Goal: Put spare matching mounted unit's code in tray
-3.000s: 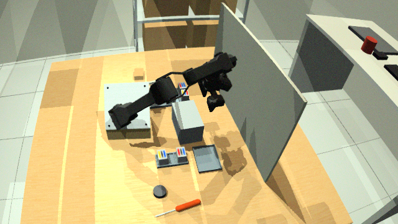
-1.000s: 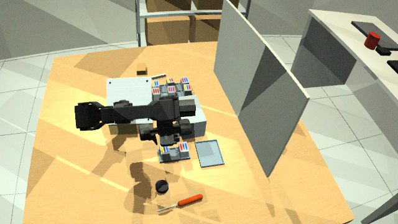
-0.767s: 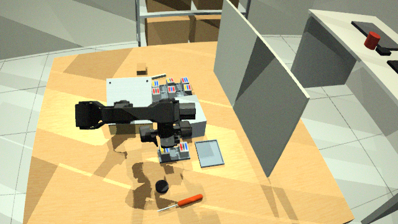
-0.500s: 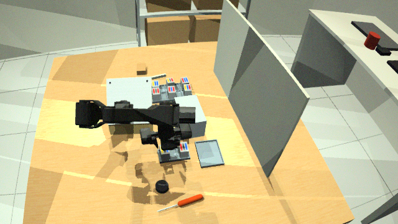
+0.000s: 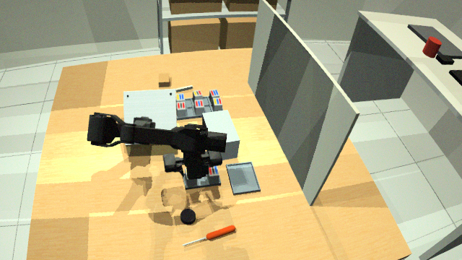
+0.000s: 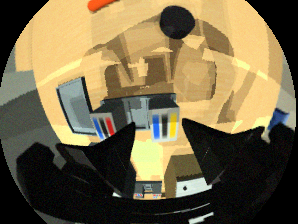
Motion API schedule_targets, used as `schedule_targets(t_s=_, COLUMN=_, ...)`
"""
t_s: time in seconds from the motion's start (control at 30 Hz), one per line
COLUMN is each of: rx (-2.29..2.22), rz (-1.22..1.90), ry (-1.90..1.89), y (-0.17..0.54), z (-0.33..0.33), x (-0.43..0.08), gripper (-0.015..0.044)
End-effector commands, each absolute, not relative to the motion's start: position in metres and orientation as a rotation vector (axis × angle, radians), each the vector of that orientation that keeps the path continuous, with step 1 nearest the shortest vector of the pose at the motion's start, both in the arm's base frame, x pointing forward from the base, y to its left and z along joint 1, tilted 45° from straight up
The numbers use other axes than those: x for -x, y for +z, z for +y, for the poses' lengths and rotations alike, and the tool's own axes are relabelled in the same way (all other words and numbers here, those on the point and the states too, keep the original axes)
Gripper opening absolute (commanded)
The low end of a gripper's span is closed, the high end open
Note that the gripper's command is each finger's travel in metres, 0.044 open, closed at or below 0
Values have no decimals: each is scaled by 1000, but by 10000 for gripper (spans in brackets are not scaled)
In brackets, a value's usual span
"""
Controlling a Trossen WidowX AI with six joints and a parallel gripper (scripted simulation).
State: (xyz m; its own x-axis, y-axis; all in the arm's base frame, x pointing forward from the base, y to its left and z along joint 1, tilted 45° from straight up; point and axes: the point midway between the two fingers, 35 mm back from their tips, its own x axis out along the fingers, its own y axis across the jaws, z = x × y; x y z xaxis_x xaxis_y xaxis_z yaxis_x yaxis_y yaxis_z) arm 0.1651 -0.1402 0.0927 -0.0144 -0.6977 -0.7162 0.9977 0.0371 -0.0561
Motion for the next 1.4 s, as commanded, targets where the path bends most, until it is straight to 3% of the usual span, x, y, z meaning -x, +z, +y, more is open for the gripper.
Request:
schedule_targets(t_s=0.0, rx=-565, rz=684, ry=-1465, y=87, z=-145, x=-163, gripper=300)
schedule_targets(t_s=0.7, rx=-555, rz=677, ry=-1468, y=75, z=-160, x=-160, gripper=300)
schedule_targets(t_s=0.87, rx=-558, rz=670, ry=-1472, y=76, z=-160, x=-160, gripper=169)
schedule_targets(t_s=1.1, rx=-558, rz=670, ry=-1472, y=76, z=-160, x=-160, gripper=122)
schedule_targets(t_s=1.27, rx=-558, rz=670, ry=-1472, y=76, z=-160, x=-160, gripper=0)
schedule_targets(t_s=1.37, rx=-558, rz=670, ry=-1472, y=76, z=-160, x=-160, gripper=0)
